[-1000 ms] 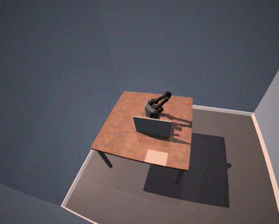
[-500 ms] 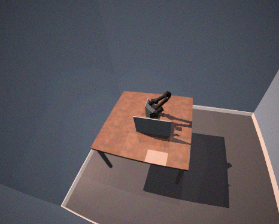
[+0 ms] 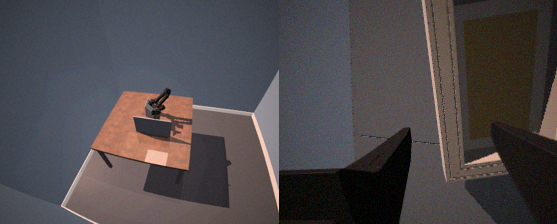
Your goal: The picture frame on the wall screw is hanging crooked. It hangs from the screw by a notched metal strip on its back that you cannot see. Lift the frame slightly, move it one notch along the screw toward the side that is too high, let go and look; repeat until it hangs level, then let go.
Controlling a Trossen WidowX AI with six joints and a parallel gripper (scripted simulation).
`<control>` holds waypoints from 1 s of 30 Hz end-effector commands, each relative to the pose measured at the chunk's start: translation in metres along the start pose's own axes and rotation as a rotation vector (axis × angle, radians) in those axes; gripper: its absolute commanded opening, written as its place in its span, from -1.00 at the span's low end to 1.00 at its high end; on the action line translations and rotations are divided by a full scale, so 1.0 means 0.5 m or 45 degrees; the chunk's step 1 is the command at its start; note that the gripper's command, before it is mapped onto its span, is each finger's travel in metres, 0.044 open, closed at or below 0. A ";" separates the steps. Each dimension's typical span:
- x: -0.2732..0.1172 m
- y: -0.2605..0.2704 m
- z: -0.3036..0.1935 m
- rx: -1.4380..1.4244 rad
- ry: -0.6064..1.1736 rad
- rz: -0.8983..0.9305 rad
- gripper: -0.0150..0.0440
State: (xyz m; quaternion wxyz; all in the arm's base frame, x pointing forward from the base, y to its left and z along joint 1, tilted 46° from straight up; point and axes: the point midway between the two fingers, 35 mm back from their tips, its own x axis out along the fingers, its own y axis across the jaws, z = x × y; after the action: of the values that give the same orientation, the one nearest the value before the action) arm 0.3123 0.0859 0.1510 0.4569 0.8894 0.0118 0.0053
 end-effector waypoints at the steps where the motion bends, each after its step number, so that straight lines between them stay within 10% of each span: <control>1: -0.078 -0.011 0.011 -0.203 -0.030 -0.010 0.39; 30: -0.123 0.218 0.076 -0.311 0.018 0.001 0.39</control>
State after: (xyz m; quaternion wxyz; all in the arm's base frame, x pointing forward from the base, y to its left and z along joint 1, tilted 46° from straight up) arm 0.2605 -0.0066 0.2133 0.5579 0.8298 0.0085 0.0103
